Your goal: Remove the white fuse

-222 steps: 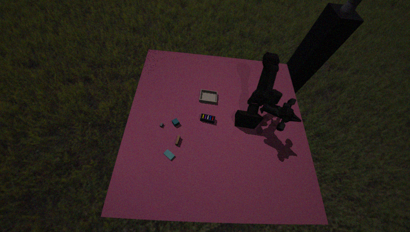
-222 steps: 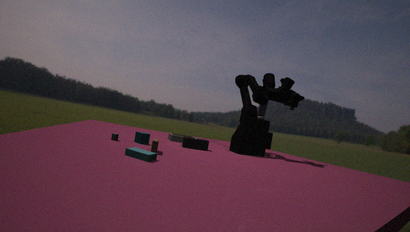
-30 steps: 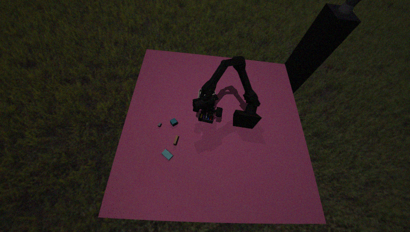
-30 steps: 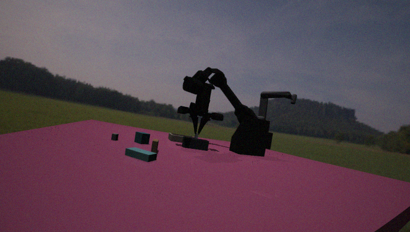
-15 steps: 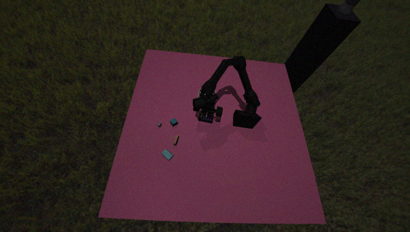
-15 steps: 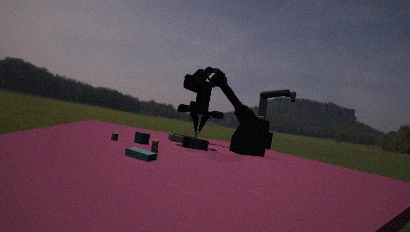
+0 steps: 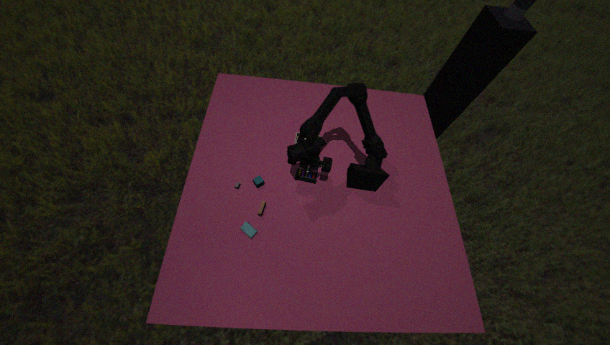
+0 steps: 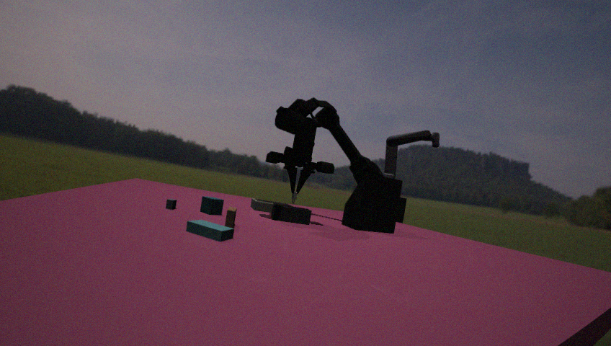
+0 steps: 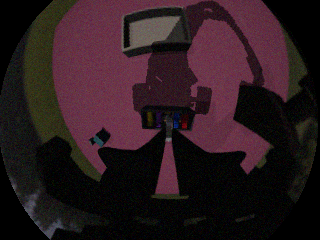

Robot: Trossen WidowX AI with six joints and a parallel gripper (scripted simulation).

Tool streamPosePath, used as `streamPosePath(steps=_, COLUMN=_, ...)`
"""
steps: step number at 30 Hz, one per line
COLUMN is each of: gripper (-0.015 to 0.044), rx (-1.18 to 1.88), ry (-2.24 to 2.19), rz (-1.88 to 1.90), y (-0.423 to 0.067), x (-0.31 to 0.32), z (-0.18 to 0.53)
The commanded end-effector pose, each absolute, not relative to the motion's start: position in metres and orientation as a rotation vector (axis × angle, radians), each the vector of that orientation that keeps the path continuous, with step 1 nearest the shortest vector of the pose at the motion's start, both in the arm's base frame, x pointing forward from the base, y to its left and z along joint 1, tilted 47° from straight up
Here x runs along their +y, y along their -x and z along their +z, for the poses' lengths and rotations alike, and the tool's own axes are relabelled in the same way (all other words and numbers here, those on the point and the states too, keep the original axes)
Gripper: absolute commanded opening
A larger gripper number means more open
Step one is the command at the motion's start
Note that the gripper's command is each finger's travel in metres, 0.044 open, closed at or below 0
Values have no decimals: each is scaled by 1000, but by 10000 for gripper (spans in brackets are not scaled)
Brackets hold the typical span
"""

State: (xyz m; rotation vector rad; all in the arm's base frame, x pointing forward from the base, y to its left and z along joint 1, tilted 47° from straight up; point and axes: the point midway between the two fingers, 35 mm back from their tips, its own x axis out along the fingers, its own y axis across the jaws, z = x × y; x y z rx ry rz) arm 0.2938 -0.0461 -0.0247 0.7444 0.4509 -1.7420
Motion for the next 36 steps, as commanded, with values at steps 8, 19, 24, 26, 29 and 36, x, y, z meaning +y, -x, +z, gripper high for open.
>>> streamPosePath(steps=8, gripper=0, rx=452, ry=-752, rz=-1742, y=-297, x=-34, z=-14)
streamPosePath(steps=19, gripper=0, rx=466, ry=-765, rz=-1735, y=-305, x=-78, z=33)
streamPosePath(steps=24, gripper=0, rx=466, ry=-766, rz=-1733, y=-303, x=-105, z=61)
streamPosePath(steps=26, gripper=0, rx=464, ry=-764, rz=-1734, y=-300, x=-116, z=73)
streamPosePath(steps=29, gripper=0, rx=460, ry=-761, rz=-1735, y=-295, x=-132, z=90)
streamPosePath(steps=36, gripper=0, rx=446, ry=-745, rz=-1744, y=-278, x=-165, z=127)
